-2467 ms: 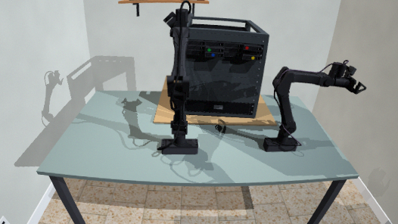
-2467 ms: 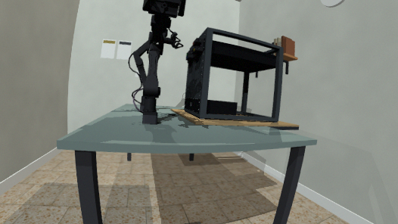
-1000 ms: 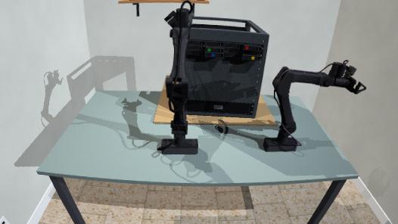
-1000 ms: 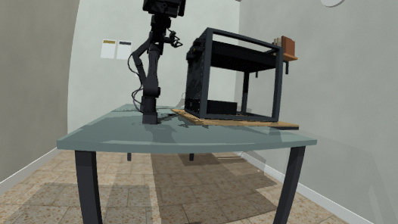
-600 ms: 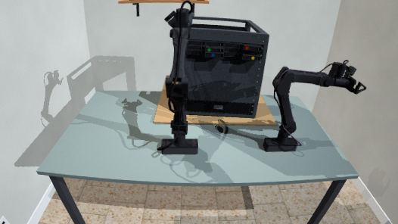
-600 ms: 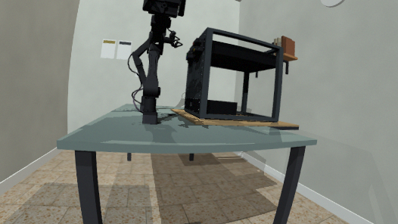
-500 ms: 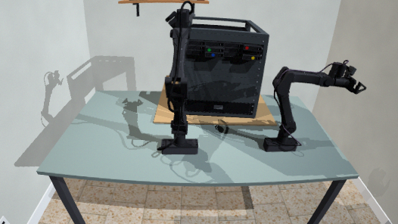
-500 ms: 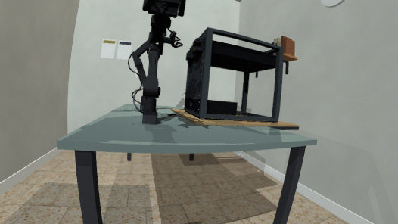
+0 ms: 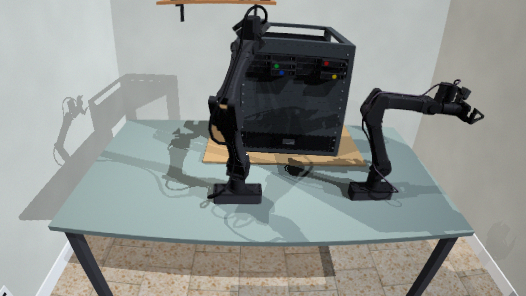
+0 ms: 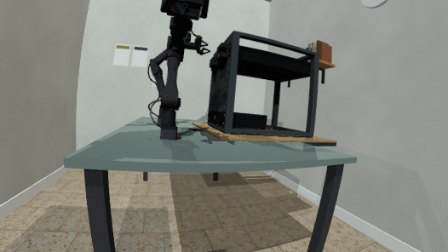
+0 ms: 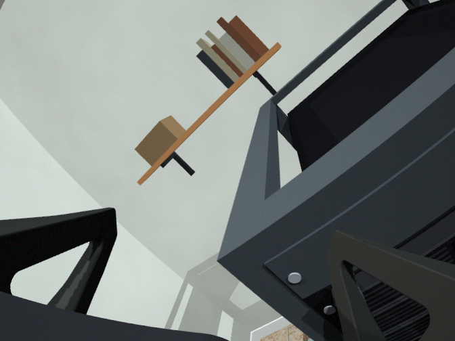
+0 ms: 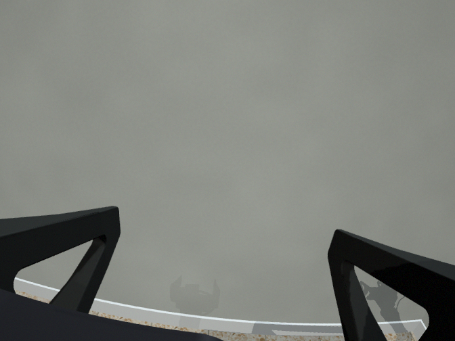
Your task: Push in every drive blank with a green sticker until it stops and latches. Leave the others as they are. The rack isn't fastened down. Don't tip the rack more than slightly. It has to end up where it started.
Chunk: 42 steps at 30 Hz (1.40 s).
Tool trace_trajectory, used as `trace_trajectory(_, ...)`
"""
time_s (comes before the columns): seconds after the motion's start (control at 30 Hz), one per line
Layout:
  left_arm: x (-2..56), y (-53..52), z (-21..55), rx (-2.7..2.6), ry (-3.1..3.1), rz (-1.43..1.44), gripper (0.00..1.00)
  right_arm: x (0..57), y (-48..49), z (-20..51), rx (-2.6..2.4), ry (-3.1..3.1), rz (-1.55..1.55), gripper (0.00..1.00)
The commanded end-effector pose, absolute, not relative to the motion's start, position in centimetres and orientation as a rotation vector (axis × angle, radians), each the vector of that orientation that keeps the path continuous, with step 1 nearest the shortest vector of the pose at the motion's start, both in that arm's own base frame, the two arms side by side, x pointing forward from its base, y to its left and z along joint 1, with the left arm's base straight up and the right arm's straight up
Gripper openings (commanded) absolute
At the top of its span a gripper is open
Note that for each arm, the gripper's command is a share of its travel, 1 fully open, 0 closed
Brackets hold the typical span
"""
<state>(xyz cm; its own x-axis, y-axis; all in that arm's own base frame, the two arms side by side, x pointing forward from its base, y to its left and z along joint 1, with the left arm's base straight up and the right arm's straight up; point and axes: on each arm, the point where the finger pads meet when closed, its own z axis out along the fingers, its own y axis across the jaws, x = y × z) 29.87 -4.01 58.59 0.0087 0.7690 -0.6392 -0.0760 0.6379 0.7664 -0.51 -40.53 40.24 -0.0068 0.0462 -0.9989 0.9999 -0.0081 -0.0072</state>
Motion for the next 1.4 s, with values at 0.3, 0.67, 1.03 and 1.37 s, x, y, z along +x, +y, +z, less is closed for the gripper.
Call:
trace_trajectory(0.3,30.1,-7.9,58.8,0.637,1.354,0.768,1.0,-0.2,-39.8,41.6,1.215,1.206,-1.215,1.0)
trace_trajectory(0.67,30.1,-8.4,59.2,0.629,1.343,0.77,1.0,-0.2,-39.8,41.6,1.215,1.206,-1.215,1.0)
trace_trajectory(1.03,30.1,-8.4,59.2,0.624,1.345,0.762,1.0,-0.2,-39.8,41.6,1.215,1.206,-1.215,1.0)
trace_trajectory(1.37,30.2,-8.9,58.9,0.638,1.346,0.76,1.0,-0.2,-39.8,41.6,1.215,1.206,-1.215,1.0)
